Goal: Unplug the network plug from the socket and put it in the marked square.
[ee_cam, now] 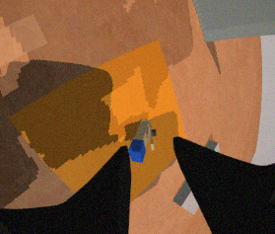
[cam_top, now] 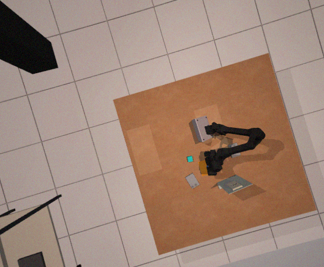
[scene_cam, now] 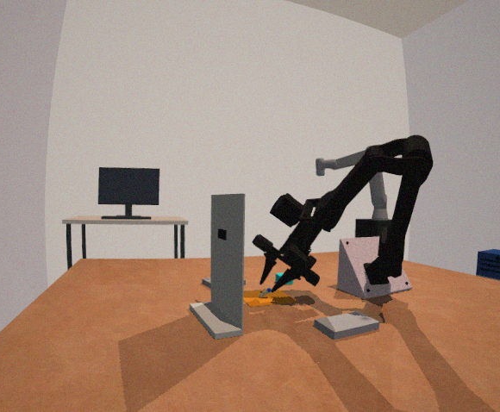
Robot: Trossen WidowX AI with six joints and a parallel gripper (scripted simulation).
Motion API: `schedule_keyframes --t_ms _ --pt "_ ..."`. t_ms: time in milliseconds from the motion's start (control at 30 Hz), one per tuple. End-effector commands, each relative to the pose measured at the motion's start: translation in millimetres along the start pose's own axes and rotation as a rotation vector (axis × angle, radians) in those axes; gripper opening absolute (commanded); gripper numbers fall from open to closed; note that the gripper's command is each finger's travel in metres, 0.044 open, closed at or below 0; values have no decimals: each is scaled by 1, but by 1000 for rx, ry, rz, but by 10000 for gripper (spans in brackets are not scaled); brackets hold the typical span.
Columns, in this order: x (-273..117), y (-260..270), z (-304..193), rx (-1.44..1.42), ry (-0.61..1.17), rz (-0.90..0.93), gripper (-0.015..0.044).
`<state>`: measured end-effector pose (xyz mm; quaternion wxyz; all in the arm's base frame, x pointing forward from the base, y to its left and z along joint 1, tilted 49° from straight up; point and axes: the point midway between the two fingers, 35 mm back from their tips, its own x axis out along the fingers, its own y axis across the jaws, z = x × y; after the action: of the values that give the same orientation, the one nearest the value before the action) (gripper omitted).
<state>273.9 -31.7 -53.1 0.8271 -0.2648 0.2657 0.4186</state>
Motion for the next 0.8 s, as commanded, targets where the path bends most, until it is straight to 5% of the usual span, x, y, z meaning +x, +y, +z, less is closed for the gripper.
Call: schedule_keyframes --t_ms 0,767 --pt "-6 -3 1 -10 -4 -8 156" --pt "-32 -11 -2 -7 2 -8 156"
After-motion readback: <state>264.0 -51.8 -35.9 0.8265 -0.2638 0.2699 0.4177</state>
